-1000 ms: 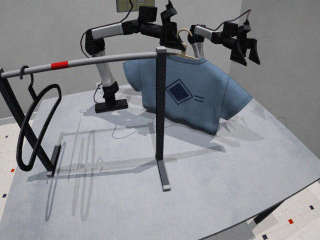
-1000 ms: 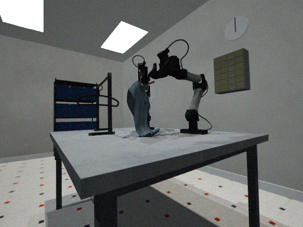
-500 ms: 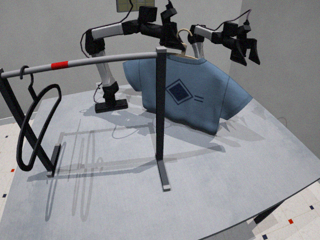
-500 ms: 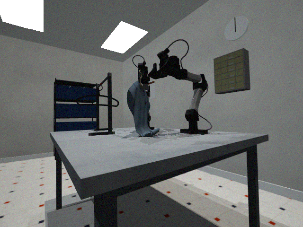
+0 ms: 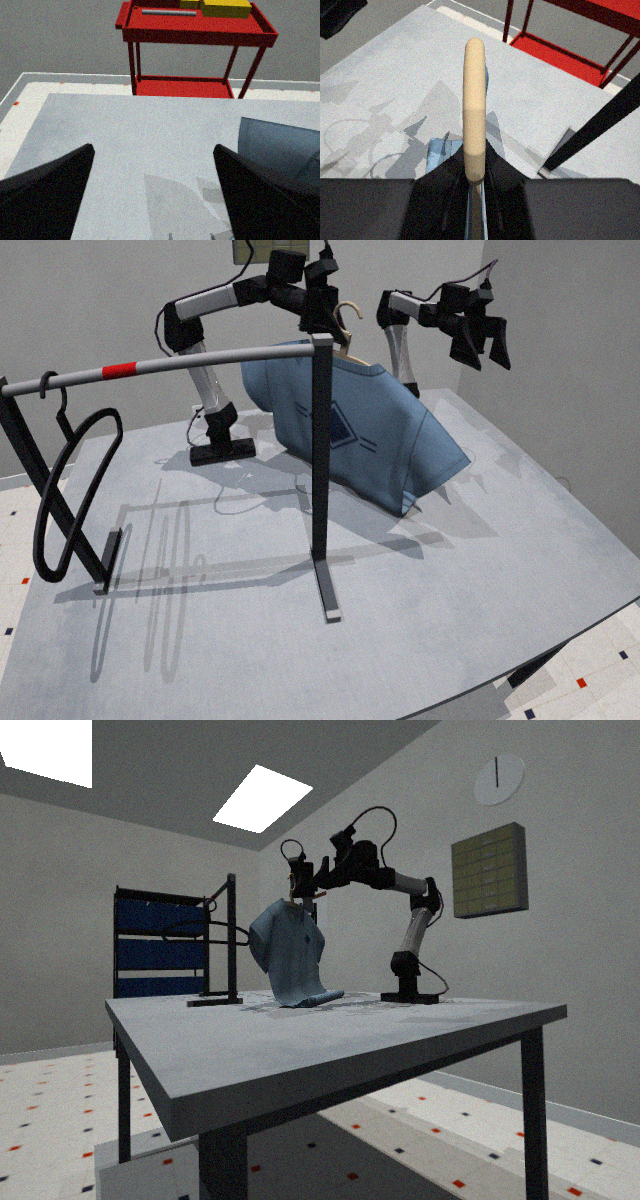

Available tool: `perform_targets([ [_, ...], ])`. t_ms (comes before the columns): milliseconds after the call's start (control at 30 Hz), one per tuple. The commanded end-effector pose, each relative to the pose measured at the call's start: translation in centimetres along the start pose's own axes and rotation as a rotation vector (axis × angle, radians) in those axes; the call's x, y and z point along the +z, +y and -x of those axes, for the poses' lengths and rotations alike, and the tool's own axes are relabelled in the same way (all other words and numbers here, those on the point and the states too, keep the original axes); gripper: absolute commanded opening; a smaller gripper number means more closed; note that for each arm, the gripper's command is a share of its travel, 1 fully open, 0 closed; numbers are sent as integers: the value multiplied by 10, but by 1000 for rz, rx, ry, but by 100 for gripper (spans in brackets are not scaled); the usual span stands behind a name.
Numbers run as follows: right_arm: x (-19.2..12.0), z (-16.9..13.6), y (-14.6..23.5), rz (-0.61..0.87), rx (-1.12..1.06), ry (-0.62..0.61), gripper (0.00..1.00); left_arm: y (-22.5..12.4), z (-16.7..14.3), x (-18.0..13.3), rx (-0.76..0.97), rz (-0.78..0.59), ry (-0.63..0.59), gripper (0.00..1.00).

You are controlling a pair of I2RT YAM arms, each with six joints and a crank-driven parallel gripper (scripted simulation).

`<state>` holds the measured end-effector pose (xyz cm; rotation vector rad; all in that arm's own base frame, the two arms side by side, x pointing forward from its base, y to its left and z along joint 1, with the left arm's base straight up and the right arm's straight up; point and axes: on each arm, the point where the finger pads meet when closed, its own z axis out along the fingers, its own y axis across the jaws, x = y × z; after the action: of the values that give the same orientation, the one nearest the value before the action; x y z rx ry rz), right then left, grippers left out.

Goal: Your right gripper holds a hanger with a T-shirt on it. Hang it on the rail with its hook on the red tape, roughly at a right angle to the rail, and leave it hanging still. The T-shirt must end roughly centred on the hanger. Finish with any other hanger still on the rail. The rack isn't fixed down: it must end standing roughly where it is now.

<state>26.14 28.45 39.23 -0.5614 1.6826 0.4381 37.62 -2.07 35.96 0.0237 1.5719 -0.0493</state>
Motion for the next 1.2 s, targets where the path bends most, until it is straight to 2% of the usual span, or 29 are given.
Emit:
perform_targets([
  [0,-47,4,-40,-186,24,-7,2,-24,23,-12,-24,-53,-77,100],
  [133,-100,2,-78,-330,40,-21,2,-74,44,-29,-52,-173,-144,100],
  [233,-125,0,-95,-392,50,-34,2,-111,63,-42,-68,-267,-202,100],
  [400,-159,-7,-123,-491,71,-59,2,-198,89,-70,-114,-503,-290,100],
  [467,-159,-7,-123,-491,71,-59,2,-198,89,-70,-114,-503,-290,100],
  [667,-170,-12,-134,-526,118,-80,2,-295,110,-109,-163,-785,-354,100],
  [800,-159,-14,-133,-520,134,-77,2,-338,116,-125,-182,-898,-374,100],
  [967,-144,-6,-135,-506,130,-76,2,-374,121,-137,-197,-986,-387,100],
  [1167,-129,2,-142,-497,136,-83,2,-391,123,-142,-207,-1024,-389,100],
])
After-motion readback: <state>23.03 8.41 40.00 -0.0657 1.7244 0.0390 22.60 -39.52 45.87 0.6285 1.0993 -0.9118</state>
